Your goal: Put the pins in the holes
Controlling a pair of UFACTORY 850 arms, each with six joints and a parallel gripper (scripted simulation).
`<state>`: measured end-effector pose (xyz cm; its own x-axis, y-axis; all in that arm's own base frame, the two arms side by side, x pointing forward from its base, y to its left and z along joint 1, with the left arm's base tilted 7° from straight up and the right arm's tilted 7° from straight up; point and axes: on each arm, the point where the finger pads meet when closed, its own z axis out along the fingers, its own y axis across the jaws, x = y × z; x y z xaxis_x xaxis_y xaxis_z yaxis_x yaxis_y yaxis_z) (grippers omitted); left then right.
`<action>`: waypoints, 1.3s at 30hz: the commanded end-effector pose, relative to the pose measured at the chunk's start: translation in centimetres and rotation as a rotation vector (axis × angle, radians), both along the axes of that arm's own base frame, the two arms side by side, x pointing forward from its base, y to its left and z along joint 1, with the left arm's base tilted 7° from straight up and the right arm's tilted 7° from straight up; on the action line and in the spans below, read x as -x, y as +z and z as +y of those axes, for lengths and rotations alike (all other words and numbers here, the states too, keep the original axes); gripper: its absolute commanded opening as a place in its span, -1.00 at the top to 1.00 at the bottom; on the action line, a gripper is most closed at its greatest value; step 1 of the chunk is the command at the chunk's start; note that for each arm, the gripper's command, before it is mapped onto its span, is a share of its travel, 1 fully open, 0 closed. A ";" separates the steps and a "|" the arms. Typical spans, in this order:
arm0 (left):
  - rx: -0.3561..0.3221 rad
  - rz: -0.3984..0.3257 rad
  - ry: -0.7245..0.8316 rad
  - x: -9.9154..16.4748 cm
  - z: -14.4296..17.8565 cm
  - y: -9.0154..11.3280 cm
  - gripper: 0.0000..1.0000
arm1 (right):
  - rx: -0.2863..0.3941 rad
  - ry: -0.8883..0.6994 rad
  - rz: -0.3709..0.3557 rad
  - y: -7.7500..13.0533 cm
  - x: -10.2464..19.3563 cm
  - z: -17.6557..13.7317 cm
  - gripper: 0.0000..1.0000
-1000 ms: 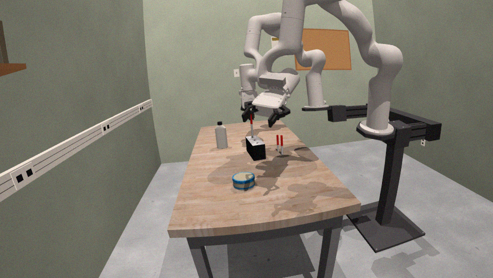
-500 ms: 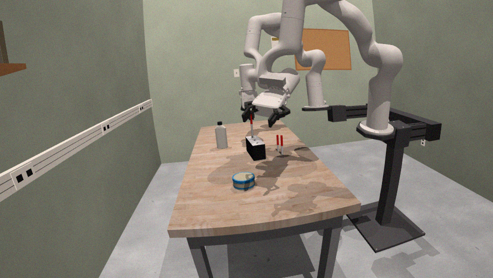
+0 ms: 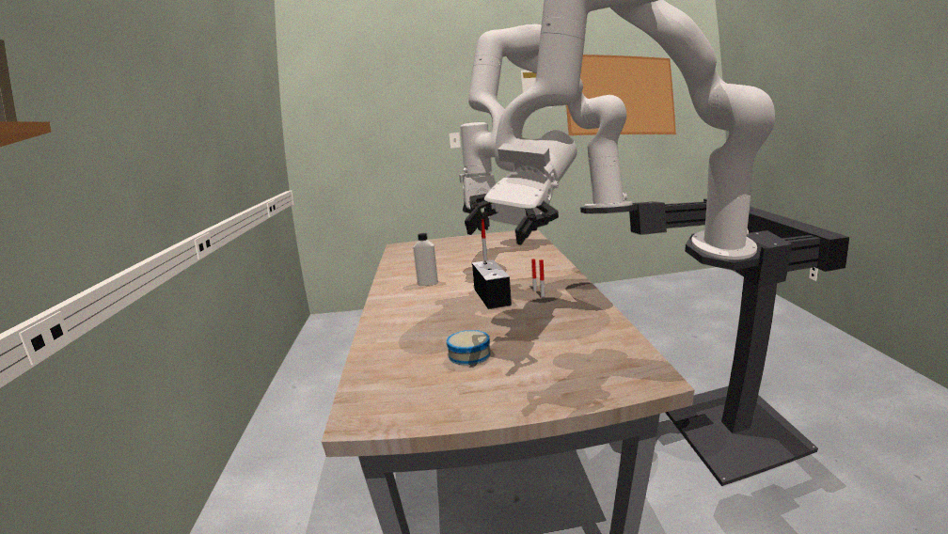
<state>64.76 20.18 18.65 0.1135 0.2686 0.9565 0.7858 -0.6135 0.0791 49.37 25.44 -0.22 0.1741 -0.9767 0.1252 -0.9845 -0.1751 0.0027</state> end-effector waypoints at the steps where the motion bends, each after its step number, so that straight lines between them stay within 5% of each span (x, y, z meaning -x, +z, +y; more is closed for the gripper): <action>1: -0.001 -0.002 0.000 -0.1 0.0 0.1 -1.00 | -0.001 0.000 -0.002 0.1 -0.1 0.1 1.00; 39: -0.001 -0.002 0.000 -0.1 0.0 0.1 -1.00 | 0.001 0.001 0.000 0.0 -0.5 0.0 1.00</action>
